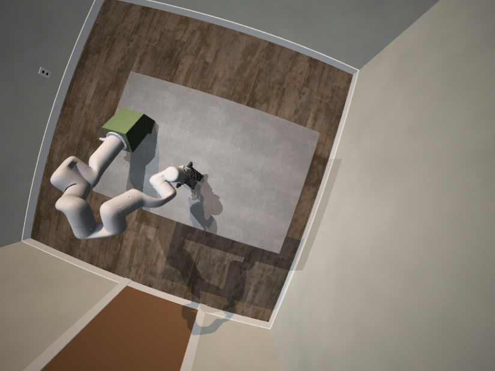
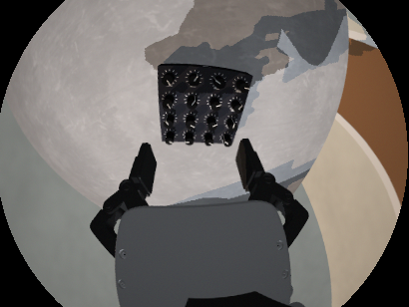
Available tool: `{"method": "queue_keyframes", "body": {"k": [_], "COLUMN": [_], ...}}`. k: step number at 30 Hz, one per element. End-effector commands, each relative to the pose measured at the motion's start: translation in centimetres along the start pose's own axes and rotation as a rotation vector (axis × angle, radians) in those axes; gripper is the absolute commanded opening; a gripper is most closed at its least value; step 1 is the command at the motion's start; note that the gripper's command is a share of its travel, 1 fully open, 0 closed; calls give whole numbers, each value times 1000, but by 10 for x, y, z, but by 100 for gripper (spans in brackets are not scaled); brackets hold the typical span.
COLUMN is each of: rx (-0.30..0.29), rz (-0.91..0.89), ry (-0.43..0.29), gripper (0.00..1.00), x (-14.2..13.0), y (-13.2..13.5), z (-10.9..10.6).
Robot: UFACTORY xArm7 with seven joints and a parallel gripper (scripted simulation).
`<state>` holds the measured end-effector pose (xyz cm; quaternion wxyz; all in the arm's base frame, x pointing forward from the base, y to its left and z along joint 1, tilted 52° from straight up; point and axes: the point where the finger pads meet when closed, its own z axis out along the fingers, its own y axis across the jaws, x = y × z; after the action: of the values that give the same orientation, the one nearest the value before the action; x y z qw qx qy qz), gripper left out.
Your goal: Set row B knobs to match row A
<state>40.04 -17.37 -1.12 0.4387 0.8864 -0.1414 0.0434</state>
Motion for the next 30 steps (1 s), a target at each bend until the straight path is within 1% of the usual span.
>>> {"method": "queue_keyframes", "body": {"k": [1, 30], "rx": [3, 2], "rz": [5, 44], "ry": [3, -5], "gripper": [100, 100], "x": [1, -1], "y": [-1, 3], "z": [-1, 1]}}
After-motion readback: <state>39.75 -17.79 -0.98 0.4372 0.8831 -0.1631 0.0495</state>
